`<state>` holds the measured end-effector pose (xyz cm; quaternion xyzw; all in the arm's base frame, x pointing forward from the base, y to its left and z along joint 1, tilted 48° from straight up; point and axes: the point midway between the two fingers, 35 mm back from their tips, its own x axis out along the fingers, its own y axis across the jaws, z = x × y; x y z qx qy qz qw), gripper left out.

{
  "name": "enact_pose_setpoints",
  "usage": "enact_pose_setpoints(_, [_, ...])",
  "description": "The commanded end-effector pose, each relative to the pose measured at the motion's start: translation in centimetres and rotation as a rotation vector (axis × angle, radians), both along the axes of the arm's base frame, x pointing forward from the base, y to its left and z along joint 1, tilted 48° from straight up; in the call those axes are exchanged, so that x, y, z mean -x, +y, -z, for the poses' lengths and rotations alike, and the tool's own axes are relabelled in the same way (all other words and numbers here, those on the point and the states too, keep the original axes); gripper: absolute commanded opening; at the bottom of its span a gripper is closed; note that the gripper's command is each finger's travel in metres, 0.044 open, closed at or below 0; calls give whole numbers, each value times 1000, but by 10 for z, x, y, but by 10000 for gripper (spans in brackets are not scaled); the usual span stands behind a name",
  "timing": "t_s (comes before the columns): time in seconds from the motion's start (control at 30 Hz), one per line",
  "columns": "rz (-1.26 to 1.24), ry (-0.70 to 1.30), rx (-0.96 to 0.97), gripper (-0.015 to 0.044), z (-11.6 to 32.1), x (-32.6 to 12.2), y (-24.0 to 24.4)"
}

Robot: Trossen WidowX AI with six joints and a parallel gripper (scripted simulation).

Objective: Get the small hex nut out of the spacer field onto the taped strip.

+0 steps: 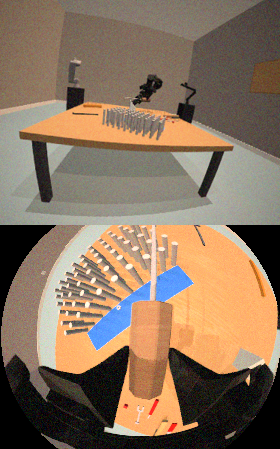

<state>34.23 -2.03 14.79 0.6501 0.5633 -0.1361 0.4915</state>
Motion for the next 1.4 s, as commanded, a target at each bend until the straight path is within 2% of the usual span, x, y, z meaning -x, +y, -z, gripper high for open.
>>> enact_pose_setpoints(0.0, [80, 74, 9, 0, 10, -9, -21])
enact_pose_setpoints(0.7, [472, 469, 2, 0, 82, -28, -119])
enact_pose_setpoints(1.37, [848, 855, 2, 0, 164, -7, -202])
